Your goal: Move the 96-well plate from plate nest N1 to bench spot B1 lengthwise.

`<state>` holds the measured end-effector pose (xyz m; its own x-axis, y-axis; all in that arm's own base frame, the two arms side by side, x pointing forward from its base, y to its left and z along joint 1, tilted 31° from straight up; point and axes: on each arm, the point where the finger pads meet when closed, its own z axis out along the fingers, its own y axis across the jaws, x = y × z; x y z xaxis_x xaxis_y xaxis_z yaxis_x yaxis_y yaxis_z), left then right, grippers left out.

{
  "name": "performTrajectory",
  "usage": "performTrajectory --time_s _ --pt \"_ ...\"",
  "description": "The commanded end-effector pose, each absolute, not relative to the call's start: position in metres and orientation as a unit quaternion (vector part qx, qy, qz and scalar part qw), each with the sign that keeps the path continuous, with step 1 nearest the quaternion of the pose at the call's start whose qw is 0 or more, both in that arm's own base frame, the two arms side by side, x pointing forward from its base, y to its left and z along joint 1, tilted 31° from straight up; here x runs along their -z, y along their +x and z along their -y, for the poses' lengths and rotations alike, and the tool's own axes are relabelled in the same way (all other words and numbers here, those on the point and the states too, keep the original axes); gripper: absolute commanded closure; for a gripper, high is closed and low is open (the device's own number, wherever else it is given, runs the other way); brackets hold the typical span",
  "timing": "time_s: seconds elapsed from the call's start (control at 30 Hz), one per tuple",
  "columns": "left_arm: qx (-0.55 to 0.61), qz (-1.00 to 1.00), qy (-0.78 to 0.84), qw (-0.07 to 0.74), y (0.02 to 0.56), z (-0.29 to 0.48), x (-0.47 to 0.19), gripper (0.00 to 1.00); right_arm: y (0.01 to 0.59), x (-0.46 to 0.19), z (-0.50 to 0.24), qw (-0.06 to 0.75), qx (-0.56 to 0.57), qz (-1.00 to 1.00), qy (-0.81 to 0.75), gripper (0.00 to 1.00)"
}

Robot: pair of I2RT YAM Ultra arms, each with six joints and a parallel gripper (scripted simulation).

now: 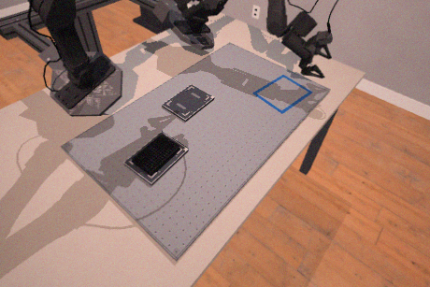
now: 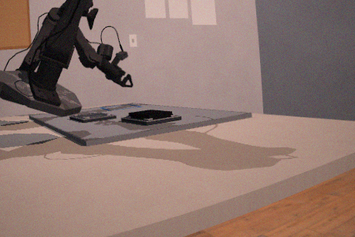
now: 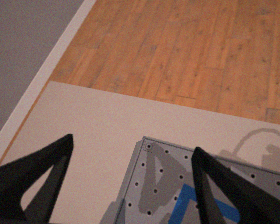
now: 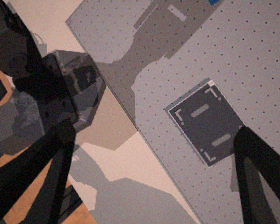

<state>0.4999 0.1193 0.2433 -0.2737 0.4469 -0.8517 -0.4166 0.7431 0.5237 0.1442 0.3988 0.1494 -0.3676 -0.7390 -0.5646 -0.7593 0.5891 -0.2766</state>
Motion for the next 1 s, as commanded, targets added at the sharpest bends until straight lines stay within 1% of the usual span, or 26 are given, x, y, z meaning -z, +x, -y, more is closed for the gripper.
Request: performTrajectory --time_s 0.0,0.57,0.8,0.97 --pt "-0.358 -0.709 0.01 0.607 0.5 -0.118 -0.248 0.0 0.143 -0.153 -0.401 0.336 -0.02 -0.826 -0.452 0.0" --pt "-0.358 -0.709 0.01 0.607 0.5 -0.118 -0.248 0.0 0.143 -0.153 -0.401 0.336 -0.02 -0.826 -0.452 0.0" --pt "-0.358 -0.709 0.01 0.607 0.5 -0.118 -0.248 0.0 0.165 -0.162 -0.38 0.391 -0.008 -0.831 -0.395 0.0" --pt "-0.351 -0.717 0.012 0.602 0.498 -0.109 -0.241 0.0 0.189 -0.16 -0.322 0.442 0.028 -0.831 -0.335 0.0"
